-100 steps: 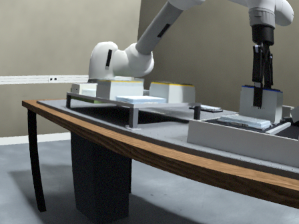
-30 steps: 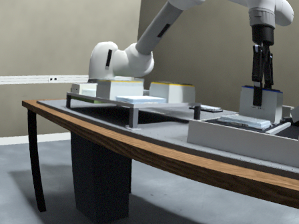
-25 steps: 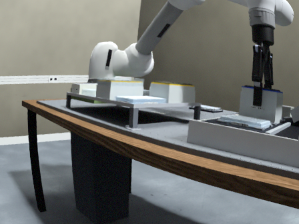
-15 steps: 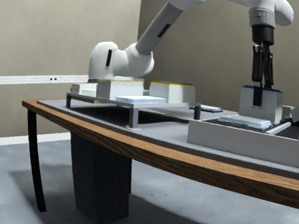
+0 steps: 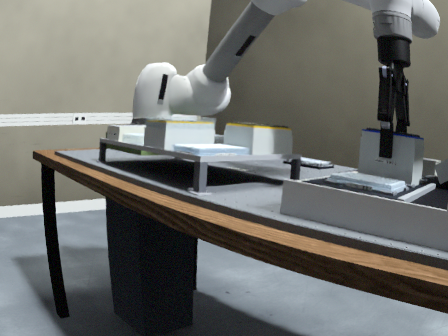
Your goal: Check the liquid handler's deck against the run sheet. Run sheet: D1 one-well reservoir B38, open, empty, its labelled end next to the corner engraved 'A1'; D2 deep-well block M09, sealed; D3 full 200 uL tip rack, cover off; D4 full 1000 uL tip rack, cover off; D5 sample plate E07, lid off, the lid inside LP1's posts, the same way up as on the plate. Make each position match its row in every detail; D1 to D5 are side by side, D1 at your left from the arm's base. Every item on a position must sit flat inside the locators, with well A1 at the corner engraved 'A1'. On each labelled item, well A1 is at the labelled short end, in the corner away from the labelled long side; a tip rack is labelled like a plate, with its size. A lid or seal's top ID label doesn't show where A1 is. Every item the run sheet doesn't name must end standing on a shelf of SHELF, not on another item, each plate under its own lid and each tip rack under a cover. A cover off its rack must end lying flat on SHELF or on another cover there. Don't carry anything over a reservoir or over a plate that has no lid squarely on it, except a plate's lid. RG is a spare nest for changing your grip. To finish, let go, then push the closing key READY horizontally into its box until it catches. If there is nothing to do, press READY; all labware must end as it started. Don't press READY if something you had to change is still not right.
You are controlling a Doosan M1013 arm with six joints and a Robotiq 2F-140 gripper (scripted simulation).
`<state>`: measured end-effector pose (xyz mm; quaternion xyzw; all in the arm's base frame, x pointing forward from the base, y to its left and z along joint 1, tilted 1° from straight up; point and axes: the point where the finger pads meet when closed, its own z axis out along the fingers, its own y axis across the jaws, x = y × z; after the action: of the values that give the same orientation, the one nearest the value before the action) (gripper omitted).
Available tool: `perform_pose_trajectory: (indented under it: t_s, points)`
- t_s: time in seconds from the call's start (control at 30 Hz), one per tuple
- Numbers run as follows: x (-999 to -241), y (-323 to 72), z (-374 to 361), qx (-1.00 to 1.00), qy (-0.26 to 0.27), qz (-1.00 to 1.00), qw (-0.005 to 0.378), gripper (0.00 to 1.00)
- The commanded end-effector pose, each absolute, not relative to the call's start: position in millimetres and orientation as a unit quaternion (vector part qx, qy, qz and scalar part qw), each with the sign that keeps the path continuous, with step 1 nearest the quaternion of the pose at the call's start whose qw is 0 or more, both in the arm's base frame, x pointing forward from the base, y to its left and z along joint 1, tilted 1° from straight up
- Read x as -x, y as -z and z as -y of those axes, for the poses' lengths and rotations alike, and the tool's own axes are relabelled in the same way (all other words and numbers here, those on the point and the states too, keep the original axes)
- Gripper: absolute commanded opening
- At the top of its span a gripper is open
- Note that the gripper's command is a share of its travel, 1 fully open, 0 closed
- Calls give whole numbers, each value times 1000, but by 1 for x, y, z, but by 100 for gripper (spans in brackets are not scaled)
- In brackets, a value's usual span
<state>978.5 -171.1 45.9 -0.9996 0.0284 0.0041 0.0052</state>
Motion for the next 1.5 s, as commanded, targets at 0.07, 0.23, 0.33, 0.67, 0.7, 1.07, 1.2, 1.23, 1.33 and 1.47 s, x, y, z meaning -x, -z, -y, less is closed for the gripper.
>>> perform_pose_trajectory:
  t_s: [0.07,0.23,0.33,0.67,0.7,1.07,1.2,1.23,1.33,1.47]
  points:
    - [-980,-63,168,1000,-3,-27,5,66]
    - [-980,-71,168,1000,-3,-27,5,66]
    - [-980,-73,168,1000,-3,-27,5,66]
    - [-980,-90,168,1000,-3,-28,5,66]
    - [-980,-91,168,1000,-3,-28,5,66]
    - [-980,-106,169,1000,-3,-28,5,66]
    - [-980,-113,169,1000,-3,-28,5,66]
    - [-980,-115,169,1000,-3,-28,5,66]
    - [-980,-120,169,1000,-3,-28,5,66]
    - [-980,-123,169,1000,-3,-28,5,66]
